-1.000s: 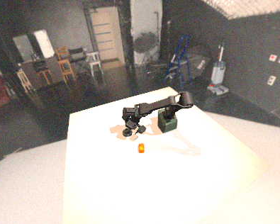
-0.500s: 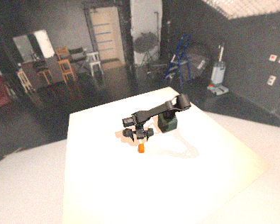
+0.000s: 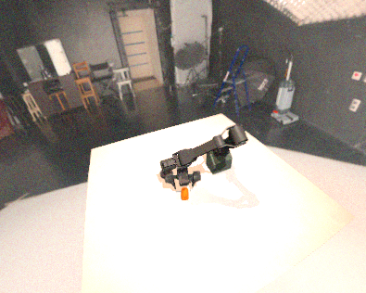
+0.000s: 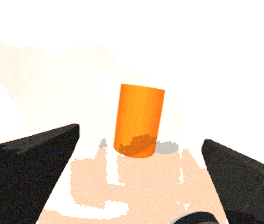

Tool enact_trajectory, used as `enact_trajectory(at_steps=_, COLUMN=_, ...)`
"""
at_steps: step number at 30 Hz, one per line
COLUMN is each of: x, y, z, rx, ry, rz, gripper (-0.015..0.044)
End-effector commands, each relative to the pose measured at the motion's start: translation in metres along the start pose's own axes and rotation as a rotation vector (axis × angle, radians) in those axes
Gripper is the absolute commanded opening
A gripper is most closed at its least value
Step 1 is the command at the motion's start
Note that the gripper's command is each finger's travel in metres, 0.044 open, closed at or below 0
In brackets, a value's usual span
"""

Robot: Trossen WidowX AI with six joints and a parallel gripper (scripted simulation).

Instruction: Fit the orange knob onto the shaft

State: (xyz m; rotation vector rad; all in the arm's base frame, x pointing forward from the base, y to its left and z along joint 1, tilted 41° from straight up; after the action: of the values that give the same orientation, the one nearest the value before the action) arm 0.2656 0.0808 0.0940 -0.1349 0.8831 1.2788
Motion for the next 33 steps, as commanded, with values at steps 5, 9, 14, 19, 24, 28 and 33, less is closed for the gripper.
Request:
enact_trajectory(at_steps=5, x=0.015, y=-0.001, z=-0.005, rx=0.011, ry=0.006, rz=0.009, gripper=0.044)
enact_trajectory(at_steps=9, x=0.021, y=-0.001, z=-0.006, rx=0.011, ry=0.006, rz=0.009, gripper=0.044)
enact_trajectory(at_steps=14, x=0.029, y=-0.002, z=-0.008, rx=0.011, ry=0.006, rz=0.009, gripper=0.044)
enact_trajectory(at_steps=19, x=0.036, y=-0.002, z=-0.009, rx=0.011, ry=0.005, rz=0.009, gripper=0.044)
enact_trajectory(at_steps=24, x=0.044, y=-0.001, z=-0.011, rx=0.012, ry=0.004, rz=0.01, gripper=0.044)
enact_trajectory(at_steps=28, x=0.046, y=-0.001, z=-0.012, rx=0.012, ry=0.004, rz=0.01, gripper=0.0414)
enact_trajectory(at_steps=33, x=0.046, y=-0.001, z=-0.012, rx=0.012, ry=0.004, rz=0.01, gripper=0.0282)
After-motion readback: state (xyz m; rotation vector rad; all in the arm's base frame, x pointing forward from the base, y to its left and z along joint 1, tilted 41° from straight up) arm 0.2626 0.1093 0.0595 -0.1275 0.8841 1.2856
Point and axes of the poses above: the point midway between the two fingers, 35 mm back from their tips, its own x axis out along the fingers, its own y axis across the jaws, z = x × y, the point moved 8 cm from there along -x, back along the fingers, and after that the axes turned 15 degrees about x, right-handed, at the moved point
